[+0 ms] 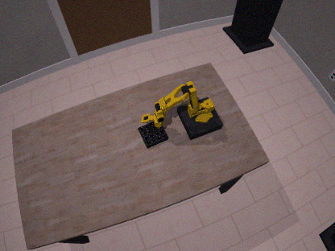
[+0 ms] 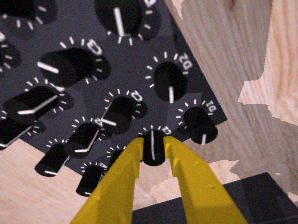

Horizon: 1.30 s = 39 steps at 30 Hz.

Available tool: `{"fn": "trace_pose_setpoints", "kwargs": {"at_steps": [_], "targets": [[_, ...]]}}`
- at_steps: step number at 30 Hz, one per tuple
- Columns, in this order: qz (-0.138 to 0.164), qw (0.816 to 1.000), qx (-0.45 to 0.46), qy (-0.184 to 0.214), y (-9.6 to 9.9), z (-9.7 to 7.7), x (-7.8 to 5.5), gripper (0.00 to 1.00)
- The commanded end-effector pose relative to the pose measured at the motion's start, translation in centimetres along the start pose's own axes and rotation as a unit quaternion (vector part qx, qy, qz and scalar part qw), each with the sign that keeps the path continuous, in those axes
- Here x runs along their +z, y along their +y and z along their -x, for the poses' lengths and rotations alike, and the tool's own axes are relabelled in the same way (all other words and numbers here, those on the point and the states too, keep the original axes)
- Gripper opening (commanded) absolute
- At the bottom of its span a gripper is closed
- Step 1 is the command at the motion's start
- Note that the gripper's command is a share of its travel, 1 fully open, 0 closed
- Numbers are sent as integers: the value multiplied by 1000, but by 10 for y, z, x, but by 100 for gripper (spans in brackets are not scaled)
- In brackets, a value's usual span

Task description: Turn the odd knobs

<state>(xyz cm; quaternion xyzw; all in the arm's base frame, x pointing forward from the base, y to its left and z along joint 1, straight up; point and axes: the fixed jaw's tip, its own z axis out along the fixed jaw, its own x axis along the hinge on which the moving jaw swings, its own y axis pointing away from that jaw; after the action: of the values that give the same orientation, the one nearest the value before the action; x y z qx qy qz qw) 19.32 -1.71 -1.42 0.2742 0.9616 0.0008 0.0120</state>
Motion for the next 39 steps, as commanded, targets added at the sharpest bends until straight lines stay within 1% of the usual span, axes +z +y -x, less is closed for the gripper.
{"fn": "trace_pose_setpoints", "kwargs": {"at_steps": [1,6,13,21,23,39], "targets": [[-4,1000,1,11,-4,-4,3,1],[-4,1000,1,11,-4,-4,3,1],[-3,998,-60,11,-4,-5,3,1],[-2,992,-129,11,-4,-5,3,1],[-2,992,-129,11,-4,-5,3,1],[-1,966,-258,11,-5,-7,3,1]]}}
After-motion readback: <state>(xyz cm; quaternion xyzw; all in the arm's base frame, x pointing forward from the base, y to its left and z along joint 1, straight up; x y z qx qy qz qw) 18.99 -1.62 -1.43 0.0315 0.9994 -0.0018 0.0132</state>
